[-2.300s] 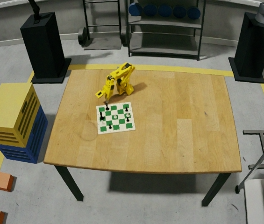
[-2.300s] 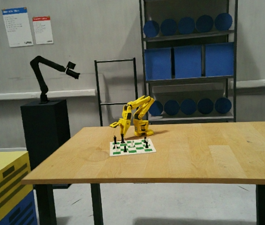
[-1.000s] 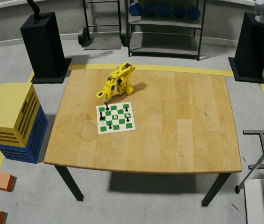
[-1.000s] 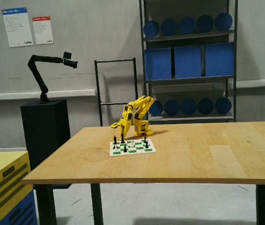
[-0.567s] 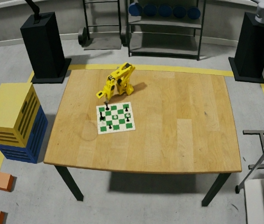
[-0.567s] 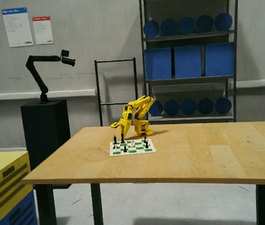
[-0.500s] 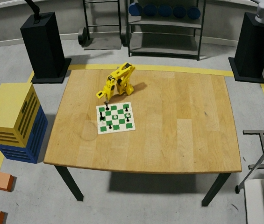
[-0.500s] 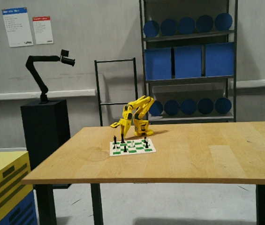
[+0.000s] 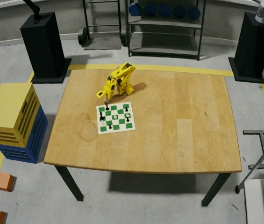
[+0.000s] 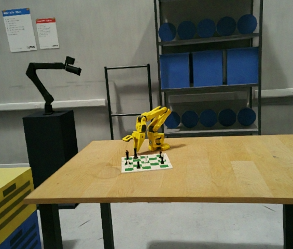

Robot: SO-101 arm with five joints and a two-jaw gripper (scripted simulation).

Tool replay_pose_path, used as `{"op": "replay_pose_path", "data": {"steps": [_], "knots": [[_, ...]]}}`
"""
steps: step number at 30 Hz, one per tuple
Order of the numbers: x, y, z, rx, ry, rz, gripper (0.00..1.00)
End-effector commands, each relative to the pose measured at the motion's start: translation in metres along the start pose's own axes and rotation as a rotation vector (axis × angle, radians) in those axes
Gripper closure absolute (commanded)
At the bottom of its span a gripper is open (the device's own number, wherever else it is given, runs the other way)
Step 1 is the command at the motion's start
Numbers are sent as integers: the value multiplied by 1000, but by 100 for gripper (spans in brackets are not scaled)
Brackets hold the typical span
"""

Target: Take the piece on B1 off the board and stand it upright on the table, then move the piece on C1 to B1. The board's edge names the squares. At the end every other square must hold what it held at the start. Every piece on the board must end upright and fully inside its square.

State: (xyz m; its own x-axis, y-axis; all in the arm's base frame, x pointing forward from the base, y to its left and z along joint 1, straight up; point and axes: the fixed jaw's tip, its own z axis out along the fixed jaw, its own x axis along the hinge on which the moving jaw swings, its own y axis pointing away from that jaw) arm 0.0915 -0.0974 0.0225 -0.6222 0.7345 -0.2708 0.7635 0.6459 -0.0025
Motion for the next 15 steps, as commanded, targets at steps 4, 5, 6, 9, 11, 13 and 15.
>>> {"op": "replay_pose_path", "data": {"steps": [4,5,6,9,11,13,15], "knots": [[-4,-1,-13,2,-3,18,90],[-4,-1,-15,2,-3,18,90],[-4,-1,-15,2,-3,18,90],[-6,-1,-20,2,-3,18,90],[-7,-1,-26,2,-4,18,90],[-9,-1,-31,2,-4,18,90],[-10,-1,-37,2,-4,18,90]]}}
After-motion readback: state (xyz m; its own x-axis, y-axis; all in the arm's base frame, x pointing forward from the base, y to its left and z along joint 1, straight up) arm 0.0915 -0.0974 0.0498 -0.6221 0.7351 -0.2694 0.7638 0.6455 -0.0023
